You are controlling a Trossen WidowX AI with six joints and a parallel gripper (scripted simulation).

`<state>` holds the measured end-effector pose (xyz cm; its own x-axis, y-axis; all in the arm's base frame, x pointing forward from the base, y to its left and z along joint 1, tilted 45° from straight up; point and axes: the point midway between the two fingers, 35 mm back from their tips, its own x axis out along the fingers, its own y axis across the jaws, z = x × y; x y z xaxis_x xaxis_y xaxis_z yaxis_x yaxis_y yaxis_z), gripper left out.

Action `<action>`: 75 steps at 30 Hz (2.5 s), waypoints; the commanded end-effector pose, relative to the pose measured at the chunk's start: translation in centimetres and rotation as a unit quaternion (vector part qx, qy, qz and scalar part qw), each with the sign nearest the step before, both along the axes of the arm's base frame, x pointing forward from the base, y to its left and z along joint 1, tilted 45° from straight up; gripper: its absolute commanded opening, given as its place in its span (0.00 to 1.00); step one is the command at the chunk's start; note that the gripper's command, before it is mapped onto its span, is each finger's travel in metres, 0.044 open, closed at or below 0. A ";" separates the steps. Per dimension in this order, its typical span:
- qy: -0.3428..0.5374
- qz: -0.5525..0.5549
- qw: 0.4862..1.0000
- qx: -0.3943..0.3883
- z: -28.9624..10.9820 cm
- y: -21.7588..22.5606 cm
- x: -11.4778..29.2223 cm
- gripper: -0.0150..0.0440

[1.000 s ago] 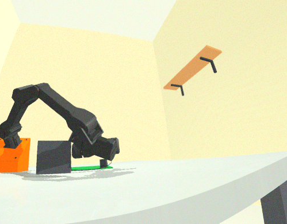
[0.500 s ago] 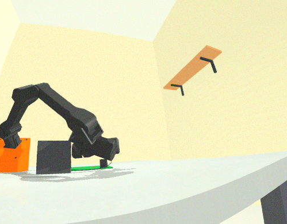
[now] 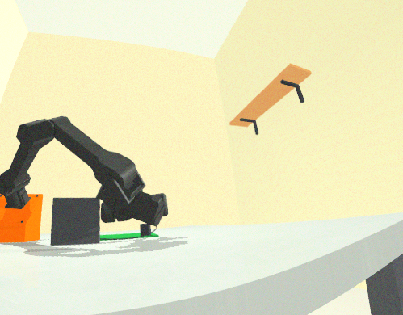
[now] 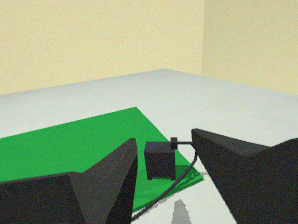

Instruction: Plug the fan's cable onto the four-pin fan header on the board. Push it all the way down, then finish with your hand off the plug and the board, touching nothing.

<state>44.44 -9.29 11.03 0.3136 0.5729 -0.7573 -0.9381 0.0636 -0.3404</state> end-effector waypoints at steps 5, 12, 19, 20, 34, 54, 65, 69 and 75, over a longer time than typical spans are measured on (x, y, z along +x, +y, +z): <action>0.019 -0.048 0.999 -0.008 3.2 -2.1 -1.9 0.60; 0.010 0.003 1.000 -0.016 -0.4 0.2 0.0 0.60; 0.053 0.014 0.994 -0.093 -2.1 1.0 -0.2 0.60; 0.059 0.015 0.993 -0.105 -2.3 1.1 -0.2 0.60; 0.119 0.029 0.954 -0.272 -4.2 1.9 -0.5 0.60; 0.137 0.027 0.852 -0.505 -3.5 2.6 -0.1 0.60; 0.114 0.015 0.775 -0.622 -1.6 3.7 0.5 0.60; 0.102 0.010 0.749 -0.654 -0.8 4.1 0.8 0.60; 0.110 0.013 0.772 -0.625 -1.3 4.1 0.6 0.78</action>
<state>45.02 -5.34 9.66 0.0988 -0.6461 -0.7568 -0.9752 -0.2141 0.0555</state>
